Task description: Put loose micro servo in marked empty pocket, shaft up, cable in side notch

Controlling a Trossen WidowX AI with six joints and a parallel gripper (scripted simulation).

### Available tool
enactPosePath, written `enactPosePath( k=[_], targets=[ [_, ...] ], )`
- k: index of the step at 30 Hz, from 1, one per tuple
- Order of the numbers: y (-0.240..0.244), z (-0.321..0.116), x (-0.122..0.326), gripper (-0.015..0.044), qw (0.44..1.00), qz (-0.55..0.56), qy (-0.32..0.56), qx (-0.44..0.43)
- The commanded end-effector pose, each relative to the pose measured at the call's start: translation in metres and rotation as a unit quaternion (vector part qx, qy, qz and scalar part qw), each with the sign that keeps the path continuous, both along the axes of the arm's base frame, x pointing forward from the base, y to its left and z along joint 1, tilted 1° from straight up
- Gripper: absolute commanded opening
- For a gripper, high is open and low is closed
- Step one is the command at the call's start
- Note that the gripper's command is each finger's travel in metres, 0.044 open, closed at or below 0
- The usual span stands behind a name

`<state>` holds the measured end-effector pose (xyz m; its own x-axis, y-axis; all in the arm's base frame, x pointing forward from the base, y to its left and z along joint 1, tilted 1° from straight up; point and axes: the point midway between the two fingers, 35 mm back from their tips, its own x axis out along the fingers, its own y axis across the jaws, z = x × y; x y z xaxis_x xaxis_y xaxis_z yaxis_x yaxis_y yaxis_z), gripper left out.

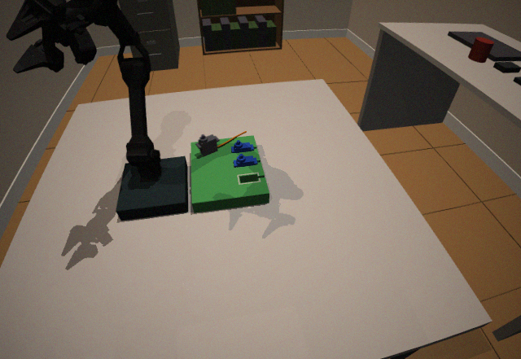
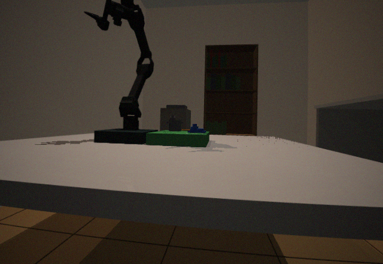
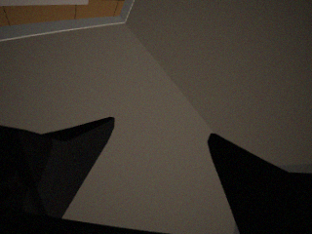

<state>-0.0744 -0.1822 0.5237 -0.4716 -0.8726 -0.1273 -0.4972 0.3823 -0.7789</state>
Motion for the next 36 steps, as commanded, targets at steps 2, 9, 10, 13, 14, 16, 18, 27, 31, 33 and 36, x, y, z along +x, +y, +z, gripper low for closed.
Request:
enactPosePath(
  k=[2, 9, 10, 13, 14, 16, 18, 27, 31, 33, 36],
  targets=[
    [-0.028, -0.024, 0.028, 0.0440, 0.996, 0.065, -0.057, 0.021],
    [-0.054, -0.056, 0.076, 0.0440, 0.978, 0.145, -0.139, 0.054],
    [-0.057, -0.061, 0.083, 0.0440, 0.974, 0.155, -0.150, 0.061],
    [-0.063, -0.076, 0.108, 0.0440, 0.961, 0.186, -0.185, 0.082],
    [-0.065, -0.081, 0.116, 0.0440, 0.957, 0.195, -0.196, 0.091],
    [-0.066, -0.092, 0.133, 0.0440, 0.946, 0.213, -0.218, 0.108],
    [-0.067, -0.103, 0.151, 0.0440, 0.935, 0.230, -0.238, 0.127],
    [-0.045, -0.156, 0.232, 0.0440, 0.873, 0.289, -0.317, 0.231],
    [-0.024, -0.181, 0.266, 0.0440, 0.844, 0.305, -0.340, 0.282],
    [-0.010, -0.194, 0.282, 0.0440, 0.828, 0.310, -0.350, 0.311],
    [0.013, -0.215, 0.304, 0.0440, 0.804, 0.310, -0.363, 0.355]
  ],
)
